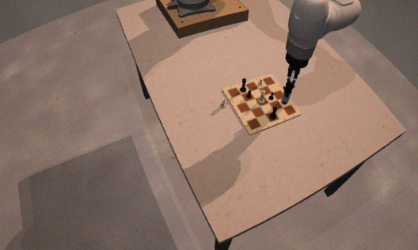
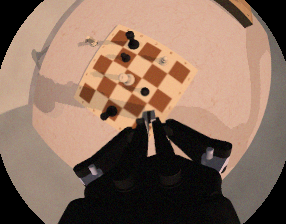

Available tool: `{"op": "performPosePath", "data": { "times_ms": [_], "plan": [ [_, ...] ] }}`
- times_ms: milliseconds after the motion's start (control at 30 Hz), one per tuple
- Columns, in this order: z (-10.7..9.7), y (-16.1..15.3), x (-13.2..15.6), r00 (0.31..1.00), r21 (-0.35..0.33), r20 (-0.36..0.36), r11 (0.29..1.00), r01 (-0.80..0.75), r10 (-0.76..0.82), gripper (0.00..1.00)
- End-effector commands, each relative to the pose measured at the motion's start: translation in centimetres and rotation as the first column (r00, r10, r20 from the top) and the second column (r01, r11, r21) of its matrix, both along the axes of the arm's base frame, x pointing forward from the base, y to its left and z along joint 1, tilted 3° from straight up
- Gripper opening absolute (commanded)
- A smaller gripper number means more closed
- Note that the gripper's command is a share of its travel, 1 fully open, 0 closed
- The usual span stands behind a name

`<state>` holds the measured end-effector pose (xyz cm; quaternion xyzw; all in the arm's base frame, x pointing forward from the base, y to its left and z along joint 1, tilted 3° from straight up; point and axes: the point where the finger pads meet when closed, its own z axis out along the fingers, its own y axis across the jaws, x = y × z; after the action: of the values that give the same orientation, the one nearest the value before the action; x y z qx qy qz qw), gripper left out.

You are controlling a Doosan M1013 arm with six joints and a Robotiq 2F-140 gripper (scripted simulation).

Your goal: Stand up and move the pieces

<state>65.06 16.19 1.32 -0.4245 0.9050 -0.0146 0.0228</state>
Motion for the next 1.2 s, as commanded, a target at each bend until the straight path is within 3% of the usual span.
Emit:
{"op": "performPosePath", "data": {
  "times_ms": [0, 100, 533, 967, 1167],
  "plan": [
    [0.0, 0.0, 0.0, 1.000, 0.000, 0.000, 1.000, 0.000, 0.000, 0.00],
    [0.0, 0.0, 0.0, 1.000, 0.000, 0.000, 1.000, 0.000, 0.000, 0.00],
    [0.0, 0.0, 0.0, 1.000, 0.000, 0.000, 1.000, 0.000, 0.000, 0.22],
    [0.1, 0.0, 0.0, 1.000, 0.000, 0.000, 1.000, 0.000, 0.000, 0.22],
    [1.0, 0.0, -0.1, 1.000, 0.000, 0.000, 1.000, 0.000, 0.000, 0.22]
  ]
}}
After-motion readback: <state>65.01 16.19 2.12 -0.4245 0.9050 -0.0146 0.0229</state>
